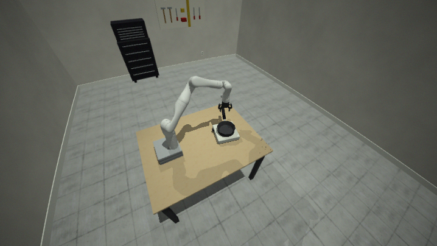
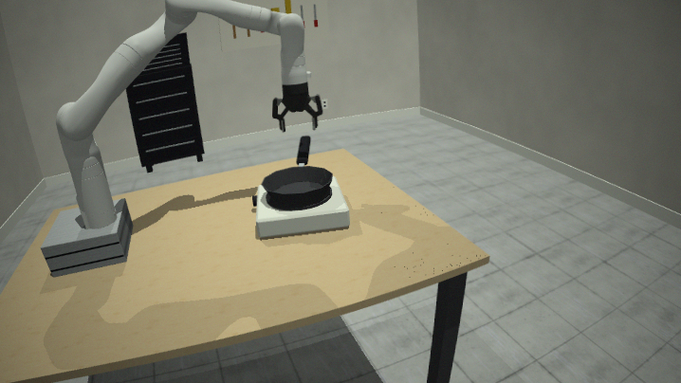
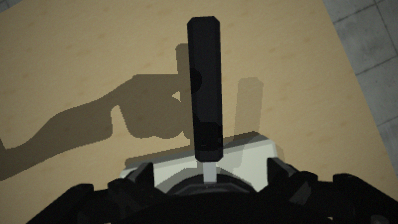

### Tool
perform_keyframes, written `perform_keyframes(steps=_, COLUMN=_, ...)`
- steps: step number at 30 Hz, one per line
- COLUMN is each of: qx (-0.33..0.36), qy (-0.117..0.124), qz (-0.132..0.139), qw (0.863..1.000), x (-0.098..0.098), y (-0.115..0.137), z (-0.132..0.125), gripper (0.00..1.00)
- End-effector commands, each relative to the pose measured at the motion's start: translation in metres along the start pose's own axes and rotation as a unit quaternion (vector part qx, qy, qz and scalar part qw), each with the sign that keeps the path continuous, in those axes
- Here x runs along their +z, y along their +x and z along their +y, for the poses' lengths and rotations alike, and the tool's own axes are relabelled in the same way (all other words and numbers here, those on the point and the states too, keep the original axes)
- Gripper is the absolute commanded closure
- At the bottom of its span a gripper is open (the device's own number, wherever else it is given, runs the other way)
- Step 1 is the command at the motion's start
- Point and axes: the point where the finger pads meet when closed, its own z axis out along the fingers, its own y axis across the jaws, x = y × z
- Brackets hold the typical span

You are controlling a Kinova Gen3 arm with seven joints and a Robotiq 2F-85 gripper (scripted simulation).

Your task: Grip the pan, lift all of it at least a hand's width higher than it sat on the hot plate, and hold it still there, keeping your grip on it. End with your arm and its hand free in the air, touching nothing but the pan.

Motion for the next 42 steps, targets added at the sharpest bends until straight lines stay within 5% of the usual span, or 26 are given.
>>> perform_keyframes(steps=1, qx=0.001, qy=-0.001, qz=0.001, qw=1.000, x=-0.001, y=0.000, z=0.001, gripper=0.00)
perform_keyframes(steps=8, qx=0.001, qy=-0.001, qz=0.000, qw=1.000, x=0.013, y=-0.001, z=0.001, gripper=0.00)
perform_keyframes(steps=18, qx=0.001, qy=0.000, qz=0.000, qw=1.000, x=0.090, y=-0.003, z=0.000, gripper=0.00)
perform_keyframes(steps=38, qx=0.001, qy=0.000, qz=0.000, qw=1.000, x=0.100, y=-0.003, z=0.000, gripper=0.00)
perform_keyframes(steps=39, qx=0.001, qy=0.000, qz=0.000, qw=1.000, x=0.100, y=-0.003, z=0.000, gripper=1.00)
perform_keyframes(steps=42, qx=0.001, qy=0.000, qz=0.000, qw=1.000, x=0.100, y=-0.003, z=0.000, gripper=1.00)
